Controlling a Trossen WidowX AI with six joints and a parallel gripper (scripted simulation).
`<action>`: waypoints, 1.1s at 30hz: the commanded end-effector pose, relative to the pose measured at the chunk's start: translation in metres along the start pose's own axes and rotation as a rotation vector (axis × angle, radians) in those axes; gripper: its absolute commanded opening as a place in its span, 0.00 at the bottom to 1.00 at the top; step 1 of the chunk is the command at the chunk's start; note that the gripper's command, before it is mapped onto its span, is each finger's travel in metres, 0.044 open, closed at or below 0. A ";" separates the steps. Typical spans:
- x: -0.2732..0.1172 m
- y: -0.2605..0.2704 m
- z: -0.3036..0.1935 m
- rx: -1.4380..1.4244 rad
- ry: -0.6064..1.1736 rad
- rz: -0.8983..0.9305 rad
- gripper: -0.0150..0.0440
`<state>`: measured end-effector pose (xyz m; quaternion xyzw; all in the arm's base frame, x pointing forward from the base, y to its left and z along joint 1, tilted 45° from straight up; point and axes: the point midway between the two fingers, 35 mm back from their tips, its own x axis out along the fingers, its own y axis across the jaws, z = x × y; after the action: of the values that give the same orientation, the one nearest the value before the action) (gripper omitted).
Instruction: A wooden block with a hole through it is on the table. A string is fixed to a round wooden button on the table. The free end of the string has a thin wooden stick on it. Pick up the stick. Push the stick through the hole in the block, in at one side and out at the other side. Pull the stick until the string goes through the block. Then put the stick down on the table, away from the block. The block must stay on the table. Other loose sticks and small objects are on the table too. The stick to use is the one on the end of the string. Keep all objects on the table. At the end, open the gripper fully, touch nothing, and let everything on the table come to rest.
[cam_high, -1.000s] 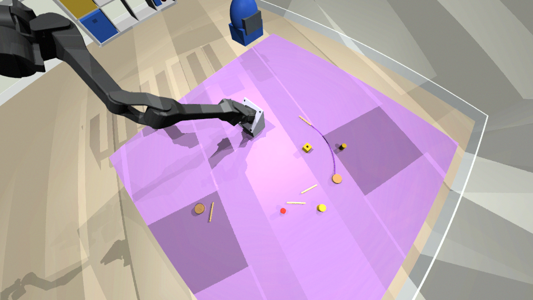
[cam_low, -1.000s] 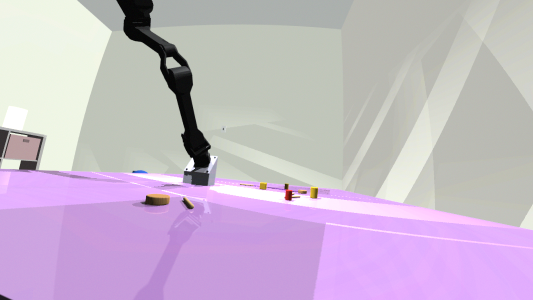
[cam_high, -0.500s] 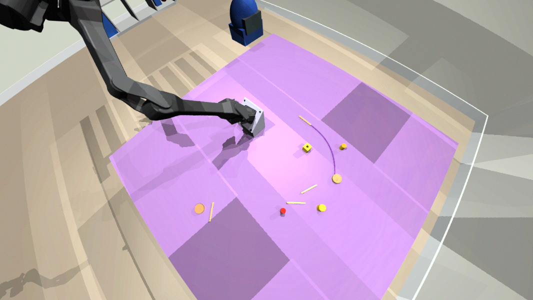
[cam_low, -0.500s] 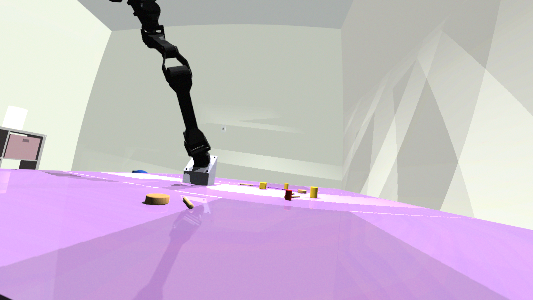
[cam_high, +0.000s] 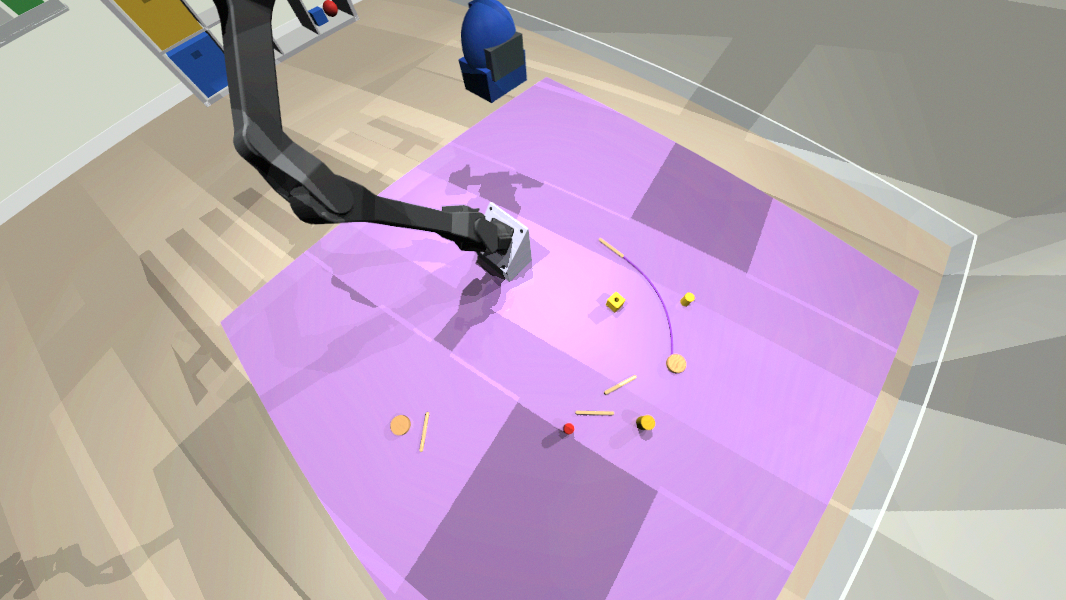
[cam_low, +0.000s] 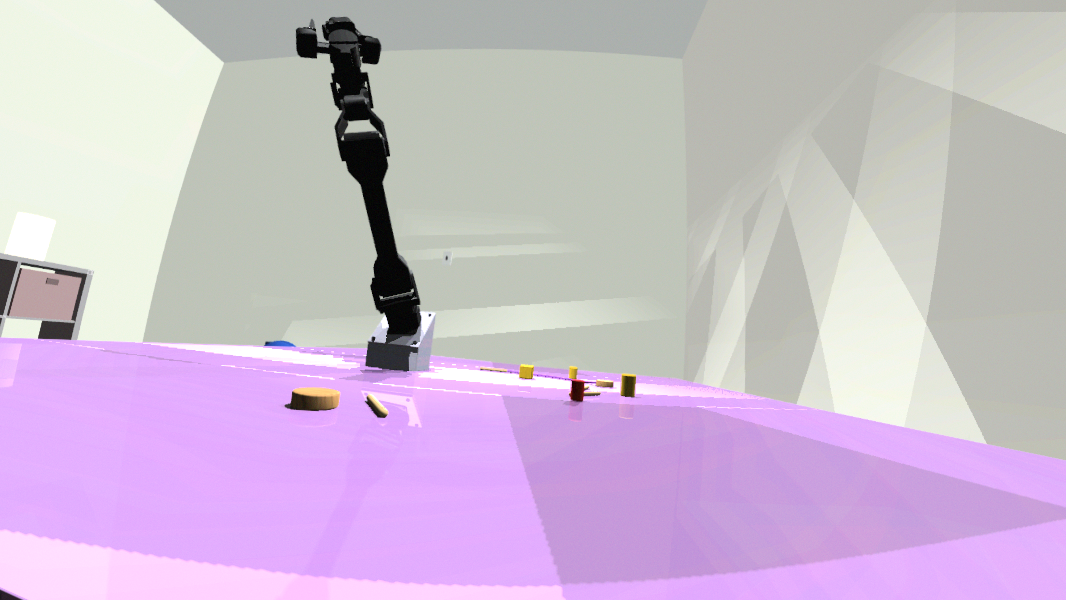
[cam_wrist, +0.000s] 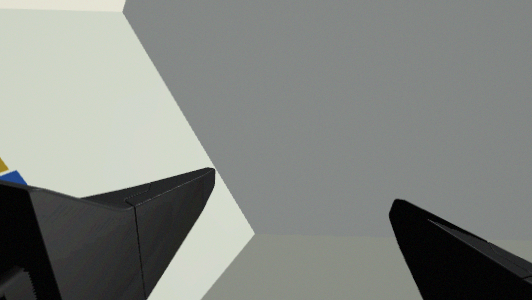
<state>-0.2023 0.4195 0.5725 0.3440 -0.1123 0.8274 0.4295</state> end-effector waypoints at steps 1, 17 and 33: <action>-0.010 -0.056 -0.032 -0.101 0.108 -0.132 1.00; -0.112 -0.253 -0.102 -0.370 0.517 -0.590 1.00; -0.315 -0.404 -0.131 -0.552 1.077 -1.016 1.00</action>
<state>0.1416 0.5446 0.2581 -0.1599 0.0478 0.5629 0.8095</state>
